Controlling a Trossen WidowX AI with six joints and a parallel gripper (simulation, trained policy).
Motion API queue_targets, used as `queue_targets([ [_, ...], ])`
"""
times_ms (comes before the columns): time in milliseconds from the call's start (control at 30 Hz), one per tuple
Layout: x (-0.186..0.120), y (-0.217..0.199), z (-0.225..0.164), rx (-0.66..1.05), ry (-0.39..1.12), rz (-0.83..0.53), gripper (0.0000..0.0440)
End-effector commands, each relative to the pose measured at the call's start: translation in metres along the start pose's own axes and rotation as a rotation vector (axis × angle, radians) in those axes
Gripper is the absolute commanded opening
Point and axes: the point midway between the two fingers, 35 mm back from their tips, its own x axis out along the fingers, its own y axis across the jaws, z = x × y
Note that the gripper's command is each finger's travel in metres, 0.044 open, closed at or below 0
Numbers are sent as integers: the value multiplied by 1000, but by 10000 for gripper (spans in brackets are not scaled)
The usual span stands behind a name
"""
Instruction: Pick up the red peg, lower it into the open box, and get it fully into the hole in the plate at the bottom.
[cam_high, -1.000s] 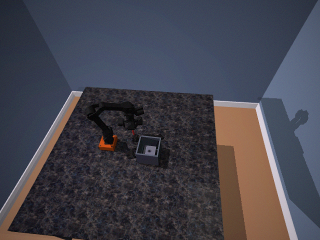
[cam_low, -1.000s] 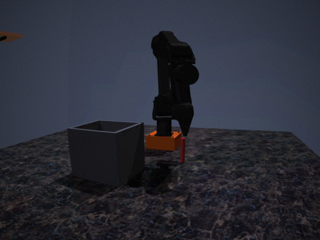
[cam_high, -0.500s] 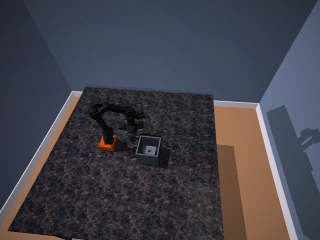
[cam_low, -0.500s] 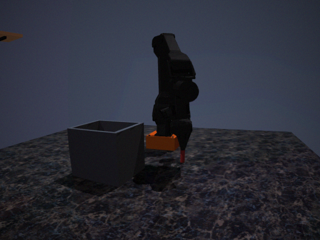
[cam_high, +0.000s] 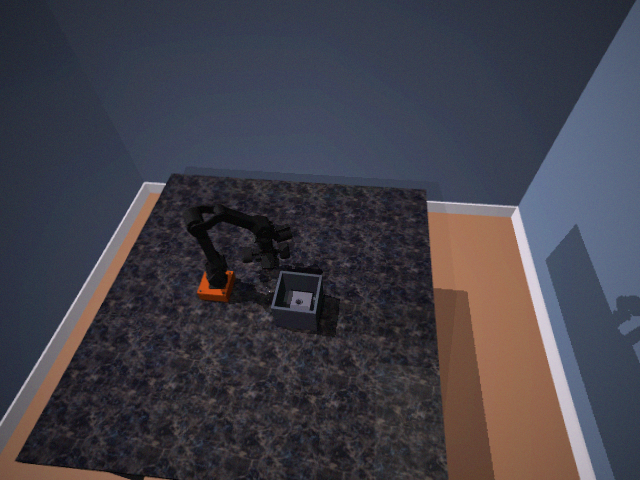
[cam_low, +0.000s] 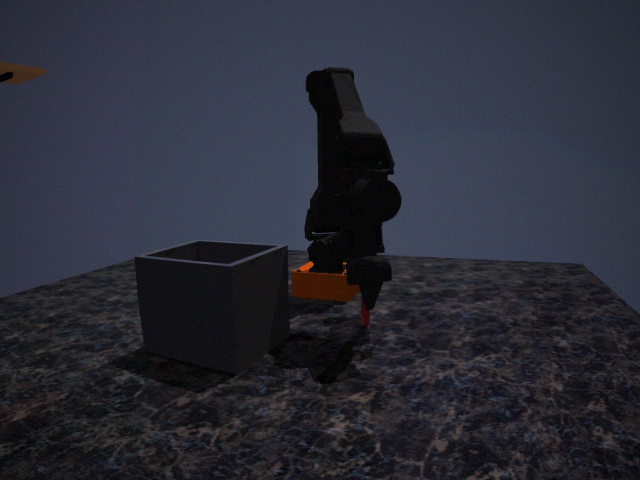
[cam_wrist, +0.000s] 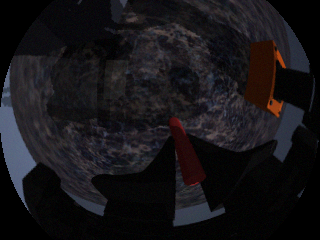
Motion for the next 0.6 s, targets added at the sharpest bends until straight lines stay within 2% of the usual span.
queue_targets([
  [0, 3, 2, -1, -17, 12, 2, 0],
  [567, -50, 26, -6, 1, 80, 178, 0],
])
